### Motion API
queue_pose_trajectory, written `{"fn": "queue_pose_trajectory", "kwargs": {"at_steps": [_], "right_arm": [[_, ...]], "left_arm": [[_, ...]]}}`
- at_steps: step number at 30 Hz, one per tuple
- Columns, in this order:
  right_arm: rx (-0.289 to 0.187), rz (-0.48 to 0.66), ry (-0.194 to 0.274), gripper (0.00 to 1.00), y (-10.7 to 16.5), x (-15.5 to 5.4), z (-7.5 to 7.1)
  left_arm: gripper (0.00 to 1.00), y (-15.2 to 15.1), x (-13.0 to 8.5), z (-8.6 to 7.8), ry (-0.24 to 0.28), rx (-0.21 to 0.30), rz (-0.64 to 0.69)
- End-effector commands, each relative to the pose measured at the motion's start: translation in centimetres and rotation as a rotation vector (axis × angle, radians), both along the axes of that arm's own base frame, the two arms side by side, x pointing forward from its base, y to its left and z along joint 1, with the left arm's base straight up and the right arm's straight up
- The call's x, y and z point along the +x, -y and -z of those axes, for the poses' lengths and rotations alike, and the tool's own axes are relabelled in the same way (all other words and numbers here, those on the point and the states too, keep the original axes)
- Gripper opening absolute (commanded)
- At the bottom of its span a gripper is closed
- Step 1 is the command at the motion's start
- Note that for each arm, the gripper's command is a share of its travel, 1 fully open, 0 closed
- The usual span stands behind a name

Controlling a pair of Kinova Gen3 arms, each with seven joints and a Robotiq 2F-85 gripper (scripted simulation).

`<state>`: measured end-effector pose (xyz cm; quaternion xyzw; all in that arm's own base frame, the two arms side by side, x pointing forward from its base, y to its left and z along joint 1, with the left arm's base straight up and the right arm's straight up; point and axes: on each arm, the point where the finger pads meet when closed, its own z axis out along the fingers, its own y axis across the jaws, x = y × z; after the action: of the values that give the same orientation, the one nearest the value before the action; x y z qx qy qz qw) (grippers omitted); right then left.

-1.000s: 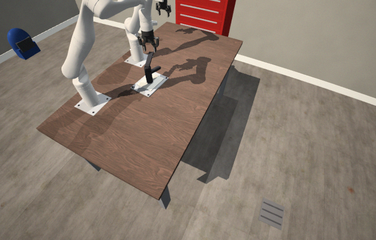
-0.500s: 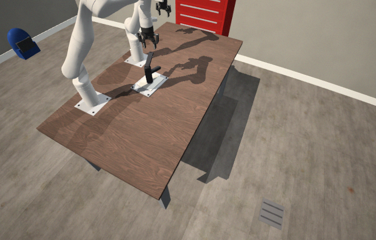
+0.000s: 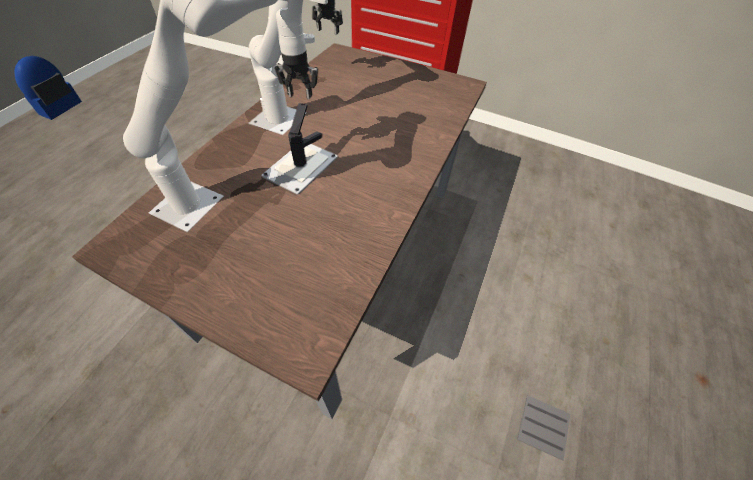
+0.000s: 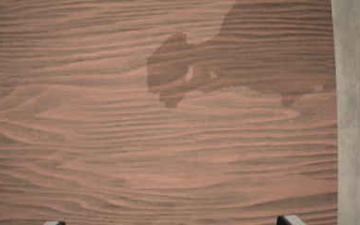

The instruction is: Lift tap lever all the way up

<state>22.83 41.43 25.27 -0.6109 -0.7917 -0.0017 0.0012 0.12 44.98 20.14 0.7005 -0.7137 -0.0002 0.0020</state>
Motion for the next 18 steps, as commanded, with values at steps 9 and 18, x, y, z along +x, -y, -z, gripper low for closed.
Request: {"fn": "queue_pose_trajectory", "kwargs": {"at_steps": [9, 18], "right_arm": [[0.002, -0.009, -0.002, 0.586, 0.02, -0.18, -0.28], [0.002, -0.009, -0.002, 0.533, 0.02, -0.18, -0.28]], "left_arm": [[1.0, -0.02, -0.12, 0.14, 0.003, 0.003, -0.019], [1.0, -0.02, -0.12, 0.14, 0.003, 0.003, -0.019]]}}
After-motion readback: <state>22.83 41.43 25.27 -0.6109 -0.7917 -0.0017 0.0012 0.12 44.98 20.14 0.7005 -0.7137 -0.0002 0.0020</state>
